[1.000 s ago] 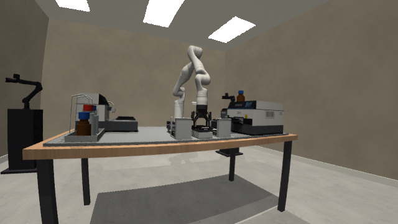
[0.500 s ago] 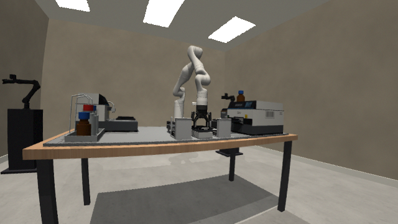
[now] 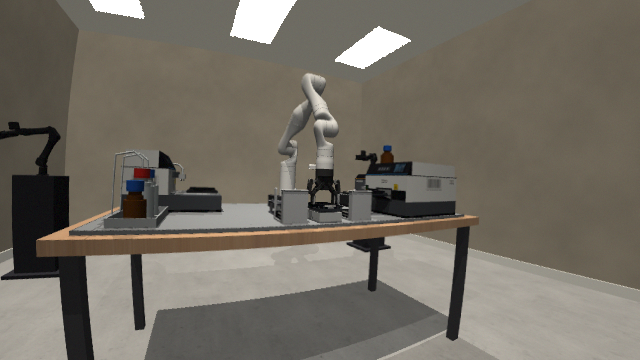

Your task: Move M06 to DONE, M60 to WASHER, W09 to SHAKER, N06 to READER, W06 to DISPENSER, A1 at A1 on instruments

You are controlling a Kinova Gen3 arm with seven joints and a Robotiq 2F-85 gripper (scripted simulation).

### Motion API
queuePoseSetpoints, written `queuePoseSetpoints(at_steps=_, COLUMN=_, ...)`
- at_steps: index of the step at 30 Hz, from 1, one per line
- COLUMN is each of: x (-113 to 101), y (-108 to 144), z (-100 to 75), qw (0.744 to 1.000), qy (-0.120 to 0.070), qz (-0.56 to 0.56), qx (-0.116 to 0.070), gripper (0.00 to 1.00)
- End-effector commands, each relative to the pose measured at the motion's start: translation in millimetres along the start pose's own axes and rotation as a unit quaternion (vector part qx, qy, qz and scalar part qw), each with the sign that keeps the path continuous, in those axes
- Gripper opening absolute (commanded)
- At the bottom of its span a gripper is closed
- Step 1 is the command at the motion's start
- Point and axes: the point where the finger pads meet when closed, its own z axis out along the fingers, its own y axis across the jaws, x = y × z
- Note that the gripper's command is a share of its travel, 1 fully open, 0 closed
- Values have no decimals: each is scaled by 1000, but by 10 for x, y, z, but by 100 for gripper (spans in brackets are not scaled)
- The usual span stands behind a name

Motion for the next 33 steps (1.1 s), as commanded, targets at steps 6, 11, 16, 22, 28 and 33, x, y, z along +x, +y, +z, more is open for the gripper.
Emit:
queuePoseSetpoints(at_steps=6, x=-5, y=0, z=-33, qw=1000, qy=-1, qz=0, qx=0, gripper=100)
queuePoseSetpoints(at_steps=11, x=-5, y=0, z=-73, qw=1000, qy=-1, qz=0, qx=0, gripper=100)
queuePoseSetpoints(at_steps=16, x=-5, y=0, z=-140, qw=1000, qy=-1, qz=0, qx=0, gripper=100)
queuePoseSetpoints(at_steps=22, x=-5, y=0, z=-220, qw=1000, qy=-1, qz=0, qx=0, gripper=100)
queuePoseSetpoints(at_steps=28, x=-5, y=0, z=-273, qw=1000, qy=-1, qz=0, qx=0, gripper=100)
queuePoseSetpoints(at_steps=33, x=-5, y=0, z=-340, qw=1000, qy=-1, qz=0, qx=0, gripper=100)
